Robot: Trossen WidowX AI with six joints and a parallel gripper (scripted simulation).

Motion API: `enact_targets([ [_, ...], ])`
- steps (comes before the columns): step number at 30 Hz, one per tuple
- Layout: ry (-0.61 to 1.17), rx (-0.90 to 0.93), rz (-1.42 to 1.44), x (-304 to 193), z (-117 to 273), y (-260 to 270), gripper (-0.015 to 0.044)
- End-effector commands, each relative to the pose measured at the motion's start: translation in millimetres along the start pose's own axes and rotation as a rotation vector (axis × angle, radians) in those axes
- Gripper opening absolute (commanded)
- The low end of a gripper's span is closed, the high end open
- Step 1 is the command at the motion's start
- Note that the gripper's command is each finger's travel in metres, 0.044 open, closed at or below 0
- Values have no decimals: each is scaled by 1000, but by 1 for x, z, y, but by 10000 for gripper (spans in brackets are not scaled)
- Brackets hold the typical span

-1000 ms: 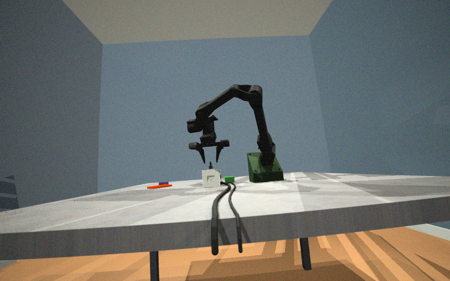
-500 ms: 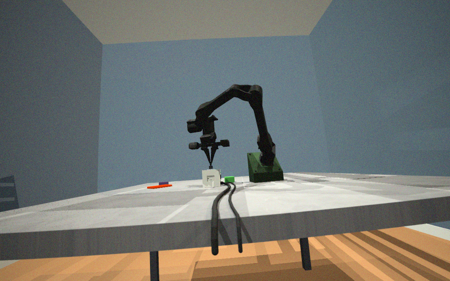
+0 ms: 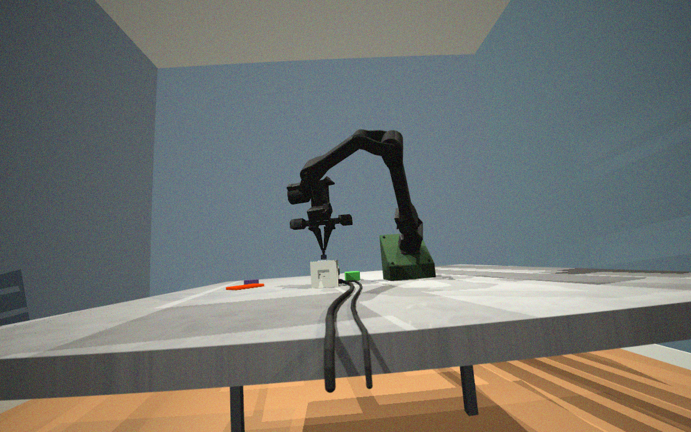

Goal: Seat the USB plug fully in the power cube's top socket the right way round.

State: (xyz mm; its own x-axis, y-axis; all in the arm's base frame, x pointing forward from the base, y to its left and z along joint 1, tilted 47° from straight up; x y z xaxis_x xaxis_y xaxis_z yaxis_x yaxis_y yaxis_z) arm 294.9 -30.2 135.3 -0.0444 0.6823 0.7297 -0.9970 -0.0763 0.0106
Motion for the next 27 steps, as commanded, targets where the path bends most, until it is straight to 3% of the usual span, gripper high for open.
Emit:
enact_targets([
  [1,1,-1,2,0,2,0,0],
  [27,1,0,2,0,20,0,0],
])
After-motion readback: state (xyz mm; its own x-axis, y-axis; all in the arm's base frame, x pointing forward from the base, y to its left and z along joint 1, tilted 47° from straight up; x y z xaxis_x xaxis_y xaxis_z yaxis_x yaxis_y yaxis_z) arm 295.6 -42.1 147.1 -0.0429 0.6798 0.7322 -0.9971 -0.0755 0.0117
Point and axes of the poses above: the point midway between the two fingers, 35 mm back from their tips, its own z axis back along the fingers, its own y axis across the jaws, x = y × z, the point moved 9 cm from there along z, back along the fingers, and after that the axes turned 9 degrees about z, right-handed, at the moved point
